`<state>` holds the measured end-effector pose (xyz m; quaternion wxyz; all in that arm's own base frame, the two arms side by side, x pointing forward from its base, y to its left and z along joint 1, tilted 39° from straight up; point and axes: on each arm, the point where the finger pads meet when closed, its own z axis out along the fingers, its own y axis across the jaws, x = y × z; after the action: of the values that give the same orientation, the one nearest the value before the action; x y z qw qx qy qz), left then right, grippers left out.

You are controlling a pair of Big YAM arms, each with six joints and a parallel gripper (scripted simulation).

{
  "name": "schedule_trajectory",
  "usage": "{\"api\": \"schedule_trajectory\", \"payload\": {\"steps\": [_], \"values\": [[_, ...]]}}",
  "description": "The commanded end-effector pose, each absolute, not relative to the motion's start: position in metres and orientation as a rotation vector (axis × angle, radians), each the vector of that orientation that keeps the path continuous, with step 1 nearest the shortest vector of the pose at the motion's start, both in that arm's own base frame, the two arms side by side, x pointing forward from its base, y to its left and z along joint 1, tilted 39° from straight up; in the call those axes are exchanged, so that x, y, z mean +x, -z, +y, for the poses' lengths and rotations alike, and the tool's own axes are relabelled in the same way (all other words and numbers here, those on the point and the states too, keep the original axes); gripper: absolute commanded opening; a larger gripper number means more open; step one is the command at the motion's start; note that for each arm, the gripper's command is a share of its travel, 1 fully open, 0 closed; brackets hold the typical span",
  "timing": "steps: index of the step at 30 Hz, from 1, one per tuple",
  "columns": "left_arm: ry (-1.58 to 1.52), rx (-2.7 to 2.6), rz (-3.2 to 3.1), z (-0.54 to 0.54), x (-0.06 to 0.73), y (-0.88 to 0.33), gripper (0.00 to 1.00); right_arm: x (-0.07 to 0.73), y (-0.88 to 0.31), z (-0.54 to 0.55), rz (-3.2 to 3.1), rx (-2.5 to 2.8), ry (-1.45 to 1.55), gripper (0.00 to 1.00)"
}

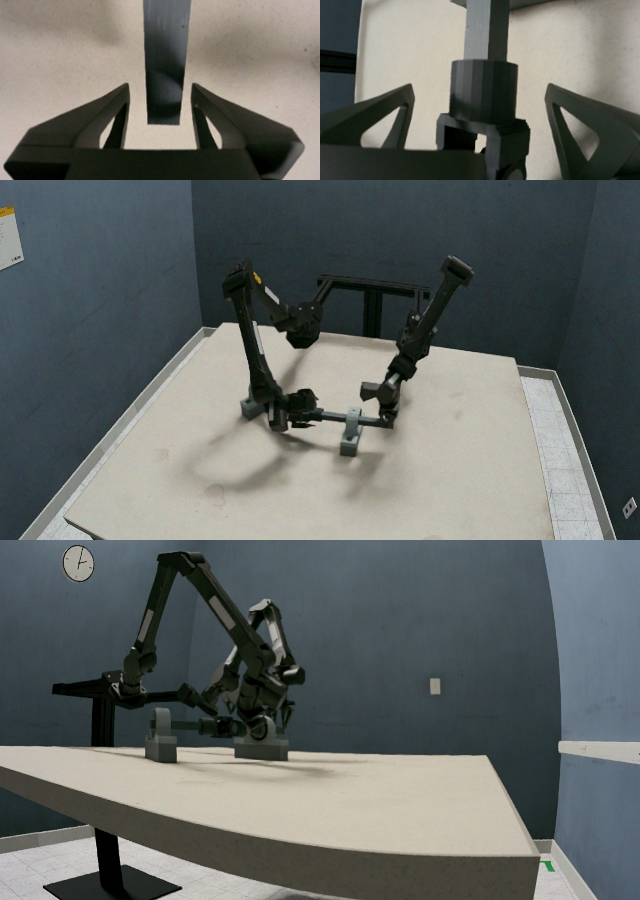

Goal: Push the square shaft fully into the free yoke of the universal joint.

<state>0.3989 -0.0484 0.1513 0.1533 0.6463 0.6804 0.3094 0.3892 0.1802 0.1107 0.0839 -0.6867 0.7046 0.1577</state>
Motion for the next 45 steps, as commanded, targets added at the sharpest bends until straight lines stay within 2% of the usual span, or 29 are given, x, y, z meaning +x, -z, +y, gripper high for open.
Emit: {"api": "schedule_trajectory", "payload": {"steps": [1, 7, 8, 9, 17, 23, 27, 34, 39, 45], "values": [[-0.891, 1.817, 1.933, -0.054, 0.393, -0.158, 0.47, 0.392, -0.131, 0.185, 2.051, -2.059, -0.447, 1.0], [-0.895, 1.804, 1.926, -0.059, 0.39, -0.182, 0.47, 0.393, -0.141, 0.184, 2.038, -2.052, -0.432, 1.0], [-0.89, 1.816, 1.937, -0.059, 0.392, -0.18, 0.58, 0.394, -0.14, 0.184, 2.041, -2.051, -0.442, 1.0], [-0.892, 1.81, 1.945, -0.056, 0.394, -0.185, 0.64, 0.396, -0.142, 0.178, 2.053, -2.038, -0.441, 1.0], [-0.894, 1.8, 1.925, -0.068, 0.378, -0.229, 0.64, 0.405, -0.143, 0.171, 2.079, -2.048, -0.459, 1.0], [-0.875, 1.881, 1.996, -0.053, 0.369, -0.183, 0.64, 0.407, -0.194, 0.157, 2.051, -2.035, -0.423, 1.0], [-0.875, 1.883, 1.981, -0.058, 0.372, -0.186, 0.64, 0.395, -0.157, 0.169, 2.093, -2.087, -0.496, 1.0], [-0.878, 1.873, 1.975, -0.058, 0.371, -0.19, 0.64, 0.391, -0.16, 0.165, 2.092, -2.088, -0.496, 1.0], [-0.867, 1.778, 1.965, -0.074, 0.365, -0.193, 0.64, 0.396, -0.165, 0.172, 2.153, -1.979, -0.413, 1.0], [-0.843, 1.519, 1.85, -0.14, 0.344, -0.21, 0.64, 0.417, -0.171, 0.183, 2.196, -1.79, -0.143, 1.0]]}}
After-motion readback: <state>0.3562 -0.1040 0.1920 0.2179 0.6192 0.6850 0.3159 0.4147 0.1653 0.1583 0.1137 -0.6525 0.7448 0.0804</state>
